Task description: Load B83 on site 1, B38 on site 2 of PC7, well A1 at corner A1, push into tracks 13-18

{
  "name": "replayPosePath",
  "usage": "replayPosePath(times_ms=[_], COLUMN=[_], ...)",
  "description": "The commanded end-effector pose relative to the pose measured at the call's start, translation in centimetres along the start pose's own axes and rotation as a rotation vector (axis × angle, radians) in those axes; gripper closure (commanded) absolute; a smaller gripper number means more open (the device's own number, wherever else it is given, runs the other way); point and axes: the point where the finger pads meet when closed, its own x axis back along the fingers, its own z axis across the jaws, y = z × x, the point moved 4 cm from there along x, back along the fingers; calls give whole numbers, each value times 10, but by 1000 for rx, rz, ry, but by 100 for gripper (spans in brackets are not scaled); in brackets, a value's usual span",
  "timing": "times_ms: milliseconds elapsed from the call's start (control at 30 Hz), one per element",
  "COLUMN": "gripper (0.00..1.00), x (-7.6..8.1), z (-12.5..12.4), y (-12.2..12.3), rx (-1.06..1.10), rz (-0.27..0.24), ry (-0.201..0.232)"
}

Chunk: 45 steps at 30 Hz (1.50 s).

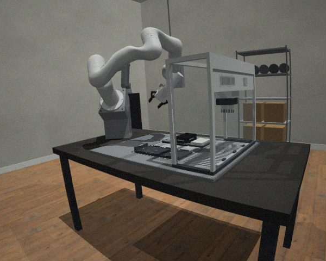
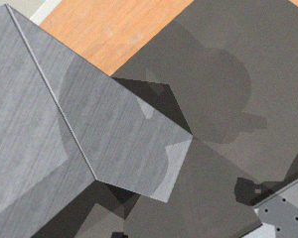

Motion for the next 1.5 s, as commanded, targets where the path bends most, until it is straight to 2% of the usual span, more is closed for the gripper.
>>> replayPosePath(times_ms=[0, 100, 167, 300, 367, 500, 567, 667, 733, 867, 933, 1067, 1133, 1233, 1300, 1433, 1467], gripper=[0, 0, 0, 0, 0, 0, 0, 0, 0, 0, 0, 0, 0, 0, 0, 0, 0], x=[3, 3, 4, 5, 6, 8, 9, 10, 11, 12, 13, 15, 16, 17, 18, 20, 21], z=[3, 5, 6, 8, 9, 11, 12, 15, 16, 18, 18, 20, 21, 23, 24, 26, 26], y=[19, 24, 33, 43, 51, 62, 71, 81, 90, 99, 108, 117, 126, 135, 144, 152, 157], rx=[-64, -64, -117, -122, -175, -180, -233, -239, -291, -297, -349, -356, -407, -414, -465, -472, -497], rz=[-33, -33, -56, -58, -79, -81, -98, -100, -115, -117, -130, -131, -141, -142, -148, -149, -151], ry=[39, 39, 73, 76, 111, 114, 151, 155, 193, 198, 237, 242, 283, 288, 330, 336, 358])
